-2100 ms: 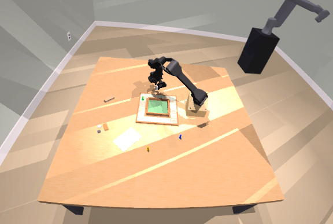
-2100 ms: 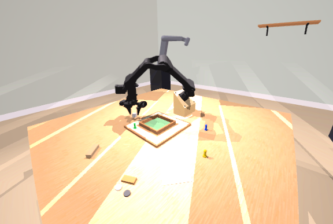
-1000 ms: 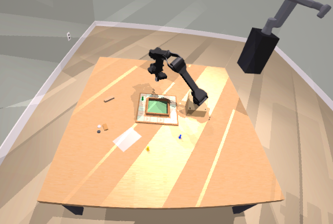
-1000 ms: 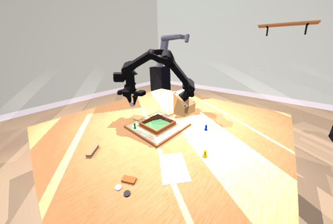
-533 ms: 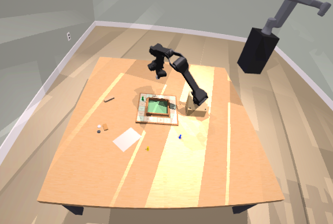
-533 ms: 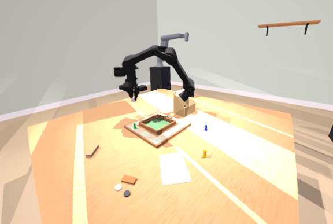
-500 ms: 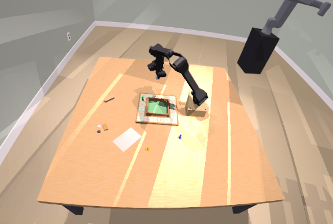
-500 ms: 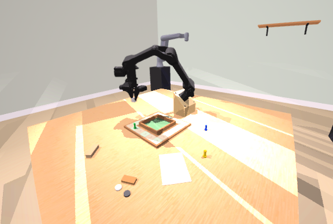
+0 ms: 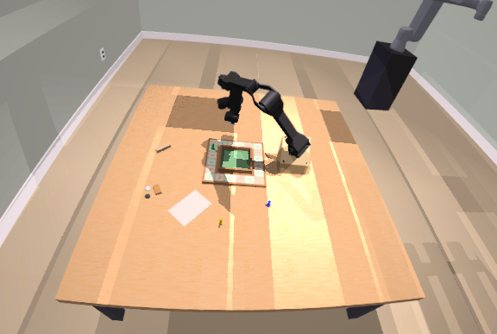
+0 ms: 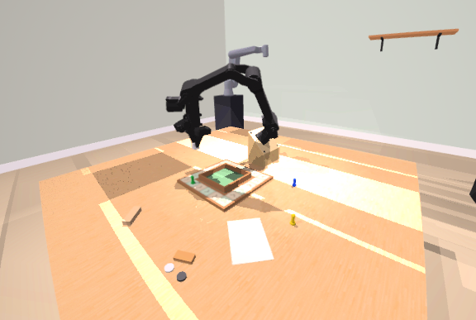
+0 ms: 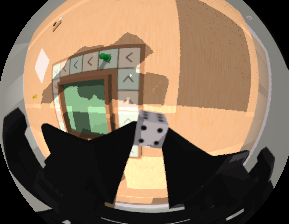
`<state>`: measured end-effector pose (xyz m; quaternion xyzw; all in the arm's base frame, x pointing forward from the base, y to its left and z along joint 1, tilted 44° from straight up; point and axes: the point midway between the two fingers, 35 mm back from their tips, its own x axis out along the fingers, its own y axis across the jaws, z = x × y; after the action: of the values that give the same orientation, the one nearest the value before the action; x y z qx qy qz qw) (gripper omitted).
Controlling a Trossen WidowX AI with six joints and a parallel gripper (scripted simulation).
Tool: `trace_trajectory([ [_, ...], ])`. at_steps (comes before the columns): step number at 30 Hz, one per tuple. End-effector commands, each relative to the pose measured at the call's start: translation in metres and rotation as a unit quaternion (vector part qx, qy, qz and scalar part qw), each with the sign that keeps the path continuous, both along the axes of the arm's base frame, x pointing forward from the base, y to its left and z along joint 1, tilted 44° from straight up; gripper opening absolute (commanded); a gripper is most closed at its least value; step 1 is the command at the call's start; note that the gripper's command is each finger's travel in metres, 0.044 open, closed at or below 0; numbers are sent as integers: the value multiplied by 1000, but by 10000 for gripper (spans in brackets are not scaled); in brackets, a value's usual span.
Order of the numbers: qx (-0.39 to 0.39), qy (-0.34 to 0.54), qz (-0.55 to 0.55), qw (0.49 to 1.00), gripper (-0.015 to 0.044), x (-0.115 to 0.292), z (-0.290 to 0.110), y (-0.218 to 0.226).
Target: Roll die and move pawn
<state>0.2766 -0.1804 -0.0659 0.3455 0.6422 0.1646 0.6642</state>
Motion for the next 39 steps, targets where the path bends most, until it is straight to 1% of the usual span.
trace_trajectory([
  [1,5,32,-42,999,0,4,10,10],
  [10,21,115,-136,984,0,8,26,34],
  [20,40,206,-236,949,0,9,42,62],
  [29,57,284,-322,901,0,7,56,88],
  [39,76,367,-409,832,0,1,69,116],
])
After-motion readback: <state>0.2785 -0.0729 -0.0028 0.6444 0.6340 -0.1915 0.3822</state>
